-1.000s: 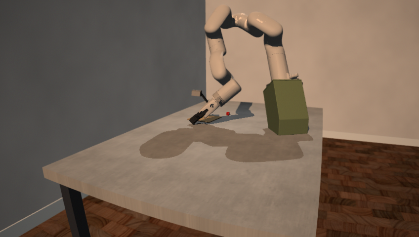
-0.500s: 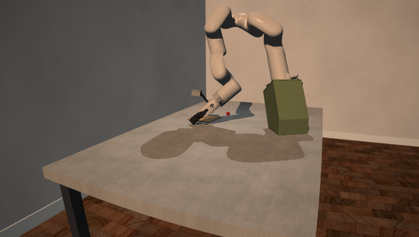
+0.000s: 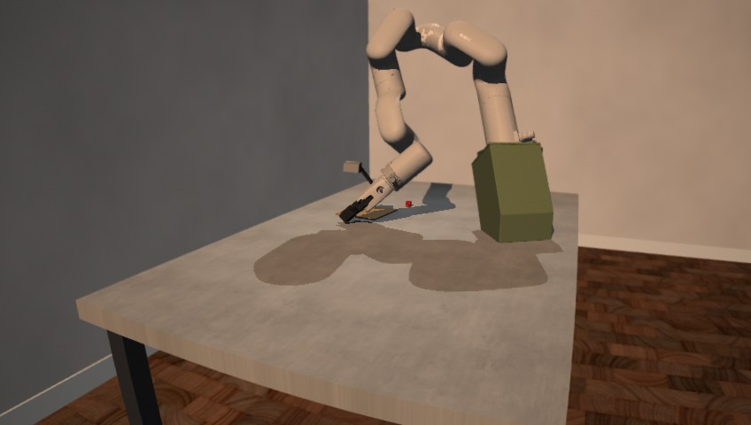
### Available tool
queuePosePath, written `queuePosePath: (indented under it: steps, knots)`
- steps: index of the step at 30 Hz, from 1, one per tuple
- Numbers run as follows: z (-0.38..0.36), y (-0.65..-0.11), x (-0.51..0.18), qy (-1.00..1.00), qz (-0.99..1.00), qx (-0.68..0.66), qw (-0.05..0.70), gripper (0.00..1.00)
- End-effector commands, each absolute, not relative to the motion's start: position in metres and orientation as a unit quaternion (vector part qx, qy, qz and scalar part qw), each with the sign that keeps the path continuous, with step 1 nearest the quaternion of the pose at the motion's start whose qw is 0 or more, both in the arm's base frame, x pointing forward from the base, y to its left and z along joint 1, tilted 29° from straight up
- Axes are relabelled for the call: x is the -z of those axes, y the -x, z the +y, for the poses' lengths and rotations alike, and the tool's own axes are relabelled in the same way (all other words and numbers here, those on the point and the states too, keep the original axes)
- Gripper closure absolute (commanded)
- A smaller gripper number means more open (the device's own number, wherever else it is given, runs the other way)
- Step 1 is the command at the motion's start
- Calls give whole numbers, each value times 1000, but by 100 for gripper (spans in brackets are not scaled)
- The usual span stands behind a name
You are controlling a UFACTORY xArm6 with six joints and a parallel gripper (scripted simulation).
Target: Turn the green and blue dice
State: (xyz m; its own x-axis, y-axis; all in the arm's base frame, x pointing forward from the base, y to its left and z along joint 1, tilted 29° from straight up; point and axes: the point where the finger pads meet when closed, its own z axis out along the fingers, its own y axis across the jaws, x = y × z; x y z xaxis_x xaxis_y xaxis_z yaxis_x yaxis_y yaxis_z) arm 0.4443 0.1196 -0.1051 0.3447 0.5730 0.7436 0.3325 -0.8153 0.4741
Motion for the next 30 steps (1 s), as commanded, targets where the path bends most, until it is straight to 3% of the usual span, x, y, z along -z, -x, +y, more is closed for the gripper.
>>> queuePosePath:
  steps: [1,5,9,30]
  knots:
    - [120,-445,104,-811,279,-500,120,77]
    - [120,-445,104,-811,279,-500,120,77]
    - [120,-445,104,-811,279,-500,120,69]
    - [120,-445,104,-811,279,-500,120,69]
